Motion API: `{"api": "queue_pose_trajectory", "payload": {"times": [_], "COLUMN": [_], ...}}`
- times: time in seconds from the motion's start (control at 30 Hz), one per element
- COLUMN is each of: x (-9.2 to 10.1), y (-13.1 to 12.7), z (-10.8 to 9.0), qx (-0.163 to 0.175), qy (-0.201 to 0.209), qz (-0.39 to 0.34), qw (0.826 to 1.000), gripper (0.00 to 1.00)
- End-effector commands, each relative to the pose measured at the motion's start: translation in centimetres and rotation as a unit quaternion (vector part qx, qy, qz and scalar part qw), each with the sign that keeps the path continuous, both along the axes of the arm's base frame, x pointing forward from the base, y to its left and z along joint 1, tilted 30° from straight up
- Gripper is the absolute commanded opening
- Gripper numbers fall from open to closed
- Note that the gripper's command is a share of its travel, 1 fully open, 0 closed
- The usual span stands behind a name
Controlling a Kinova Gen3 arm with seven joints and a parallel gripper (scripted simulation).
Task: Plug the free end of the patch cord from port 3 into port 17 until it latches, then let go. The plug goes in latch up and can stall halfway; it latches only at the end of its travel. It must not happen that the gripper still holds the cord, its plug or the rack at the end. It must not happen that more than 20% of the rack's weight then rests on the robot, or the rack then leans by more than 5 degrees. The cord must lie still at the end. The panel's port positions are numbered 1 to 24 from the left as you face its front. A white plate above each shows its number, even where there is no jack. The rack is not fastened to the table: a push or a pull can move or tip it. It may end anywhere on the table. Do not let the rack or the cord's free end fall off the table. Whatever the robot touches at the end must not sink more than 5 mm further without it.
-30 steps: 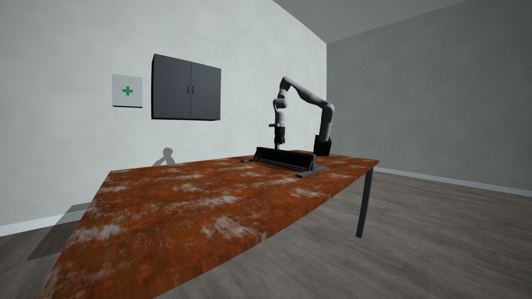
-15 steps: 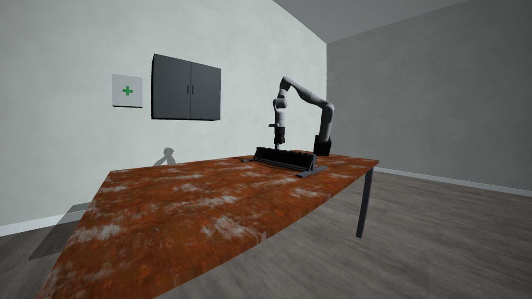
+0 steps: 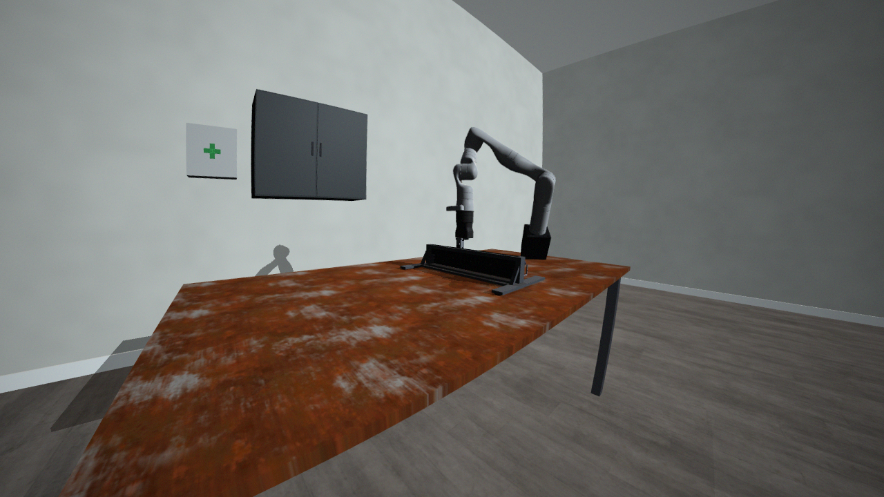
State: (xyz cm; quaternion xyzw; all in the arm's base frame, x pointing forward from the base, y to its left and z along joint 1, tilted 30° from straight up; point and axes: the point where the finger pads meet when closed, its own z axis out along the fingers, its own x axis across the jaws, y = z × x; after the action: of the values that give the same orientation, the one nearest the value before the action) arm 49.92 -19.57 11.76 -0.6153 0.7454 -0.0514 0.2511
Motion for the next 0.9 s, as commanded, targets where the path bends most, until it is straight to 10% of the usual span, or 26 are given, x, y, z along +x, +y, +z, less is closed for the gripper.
{"api": "queue_pose_trajectory", "payload": {"times": [0.0,0.87], "x": [0.05,0.29], "y": [-0.06,-0.12], "z": [0.11,0.24], "qx": [-0.001,-0.001], "qy": [-0.001,-0.002], "qz": [0.000,-0.001], "qw": [1.000,1.000], "gripper": [0.00,0.00]}}
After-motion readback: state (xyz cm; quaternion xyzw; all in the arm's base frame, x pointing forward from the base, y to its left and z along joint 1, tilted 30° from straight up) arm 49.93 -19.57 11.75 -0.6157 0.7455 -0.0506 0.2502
